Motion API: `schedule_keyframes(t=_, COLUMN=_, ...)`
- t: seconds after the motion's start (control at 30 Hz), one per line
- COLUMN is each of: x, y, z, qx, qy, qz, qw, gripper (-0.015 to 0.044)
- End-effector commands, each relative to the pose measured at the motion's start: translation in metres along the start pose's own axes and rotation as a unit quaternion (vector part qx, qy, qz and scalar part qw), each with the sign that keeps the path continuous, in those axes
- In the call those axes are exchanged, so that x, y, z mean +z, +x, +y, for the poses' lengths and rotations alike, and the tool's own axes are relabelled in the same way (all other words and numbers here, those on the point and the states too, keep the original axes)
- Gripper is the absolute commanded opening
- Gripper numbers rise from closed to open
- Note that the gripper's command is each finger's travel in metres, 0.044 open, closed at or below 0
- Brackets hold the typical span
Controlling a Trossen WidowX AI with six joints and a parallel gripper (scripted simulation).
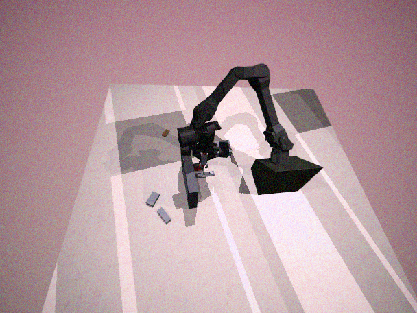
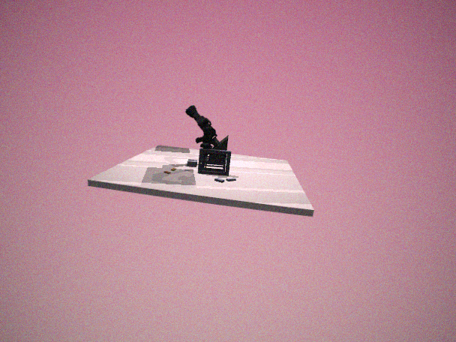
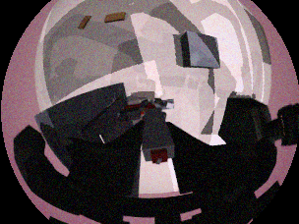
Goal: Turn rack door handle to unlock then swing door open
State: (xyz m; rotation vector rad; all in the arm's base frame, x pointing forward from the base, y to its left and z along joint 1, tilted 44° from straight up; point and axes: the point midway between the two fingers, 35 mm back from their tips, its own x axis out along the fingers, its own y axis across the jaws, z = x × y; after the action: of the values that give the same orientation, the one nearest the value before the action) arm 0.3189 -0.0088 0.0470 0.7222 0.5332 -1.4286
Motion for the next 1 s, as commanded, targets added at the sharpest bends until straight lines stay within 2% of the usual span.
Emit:
schedule_keyframes(t=0.0, x=0.0, y=0.0006, z=0.0002, qx=0.0, qy=0.055, qz=0.0, qw=0.998, gripper=0.0016)
schedule_keyframes(t=0.23, x=0.0, y=0.0006, z=0.0002, qx=0.0, qy=0.055, qz=0.0, qw=0.998, gripper=0.0016)
schedule_keyframes(t=0.57, x=0.0, y=0.0006, z=0.0002, qx=0.0, qy=0.055, qz=0.0, qw=0.998, gripper=0.0279)
schedule_keyframes(t=0.6, x=0.0, y=0.0006, z=0.0002, qx=0.0, qy=0.055, qz=0.0, qw=0.998, gripper=0.0289)
schedule_keyframes(t=0.7, x=0.0, y=0.0006, z=0.0002, qx=0.0, qy=0.018, qz=0.0, qw=1.0, gripper=0.0289)
schedule_keyframes(t=0.97, x=0.0, y=0.0006, z=0.0002, qx=0.0, qy=-0.179, qz=0.0, qw=0.984, gripper=0.0289)
